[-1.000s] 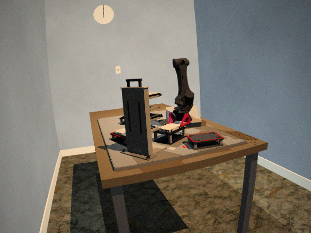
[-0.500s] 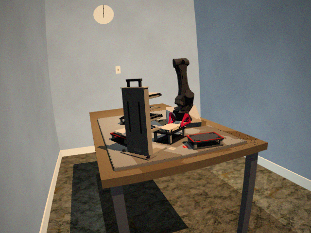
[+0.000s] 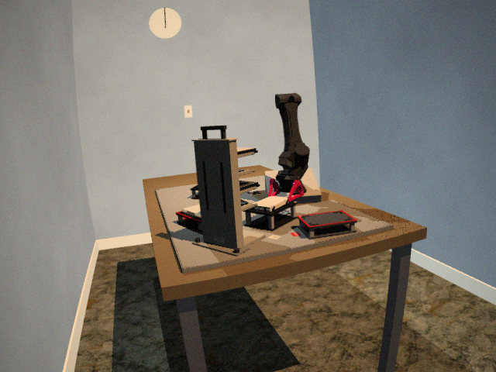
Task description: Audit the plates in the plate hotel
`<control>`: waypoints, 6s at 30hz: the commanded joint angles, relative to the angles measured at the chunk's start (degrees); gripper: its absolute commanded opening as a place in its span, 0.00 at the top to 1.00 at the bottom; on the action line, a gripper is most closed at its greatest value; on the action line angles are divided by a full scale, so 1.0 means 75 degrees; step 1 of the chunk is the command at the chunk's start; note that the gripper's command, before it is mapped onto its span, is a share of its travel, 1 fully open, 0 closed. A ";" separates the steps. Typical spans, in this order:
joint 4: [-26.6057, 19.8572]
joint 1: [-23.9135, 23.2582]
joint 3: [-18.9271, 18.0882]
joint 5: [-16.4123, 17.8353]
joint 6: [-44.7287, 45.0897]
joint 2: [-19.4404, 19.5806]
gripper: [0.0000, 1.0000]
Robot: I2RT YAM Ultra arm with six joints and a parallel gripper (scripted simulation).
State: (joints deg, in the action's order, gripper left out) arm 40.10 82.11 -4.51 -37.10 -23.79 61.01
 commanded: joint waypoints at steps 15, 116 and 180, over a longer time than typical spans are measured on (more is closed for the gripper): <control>-0.1164 0.0092 -0.0377 -0.0082 0.0015 -0.1012 0.14; -0.6609 0.0220 -0.2514 -0.0187 -0.0085 -0.4275 0.14; -0.8658 0.0366 -0.4200 -0.0324 -0.0145 -0.4585 0.14</control>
State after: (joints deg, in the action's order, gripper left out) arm -23.51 84.33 -33.80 -38.54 -24.51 27.81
